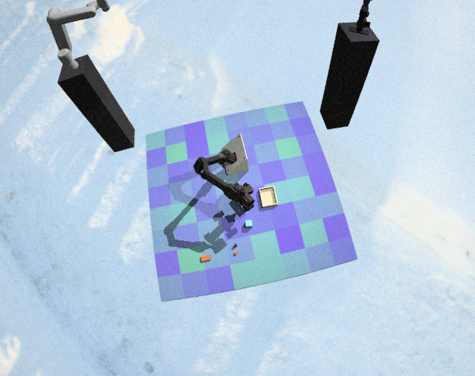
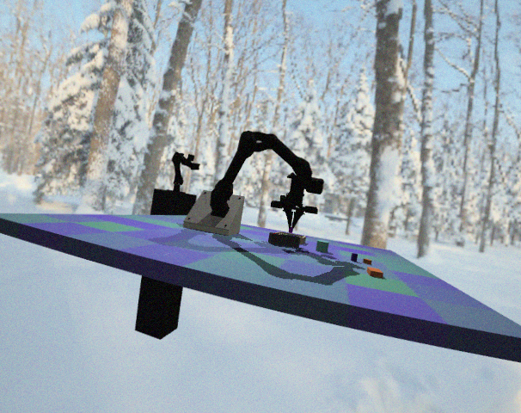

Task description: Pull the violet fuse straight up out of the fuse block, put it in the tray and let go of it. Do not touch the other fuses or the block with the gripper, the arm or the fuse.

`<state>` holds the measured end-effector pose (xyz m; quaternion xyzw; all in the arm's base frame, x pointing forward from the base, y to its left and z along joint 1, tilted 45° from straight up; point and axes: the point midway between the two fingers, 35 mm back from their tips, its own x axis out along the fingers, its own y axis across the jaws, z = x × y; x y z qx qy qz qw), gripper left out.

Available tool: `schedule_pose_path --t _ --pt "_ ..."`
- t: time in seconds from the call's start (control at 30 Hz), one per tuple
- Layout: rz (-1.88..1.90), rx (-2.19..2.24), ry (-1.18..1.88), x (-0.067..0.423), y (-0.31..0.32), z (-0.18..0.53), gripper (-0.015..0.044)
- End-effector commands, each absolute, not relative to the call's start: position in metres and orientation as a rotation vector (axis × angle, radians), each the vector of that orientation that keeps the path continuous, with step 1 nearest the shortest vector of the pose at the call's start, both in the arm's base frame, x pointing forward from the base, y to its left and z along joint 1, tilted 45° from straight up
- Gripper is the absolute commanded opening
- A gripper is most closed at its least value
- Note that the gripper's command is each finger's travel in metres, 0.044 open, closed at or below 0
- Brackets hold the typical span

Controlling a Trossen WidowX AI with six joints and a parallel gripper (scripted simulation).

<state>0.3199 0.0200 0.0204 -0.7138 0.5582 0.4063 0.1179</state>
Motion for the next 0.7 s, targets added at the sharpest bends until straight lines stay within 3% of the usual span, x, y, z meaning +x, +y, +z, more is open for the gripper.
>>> schedule_pose_path --t 0.0,0.67 --pt "1.190 -2.081 1.635 0.319 0.021 0.022 0.0000" --pt "1.192 -2.080 1.633 0.319 0.041 0.036 0.0000"
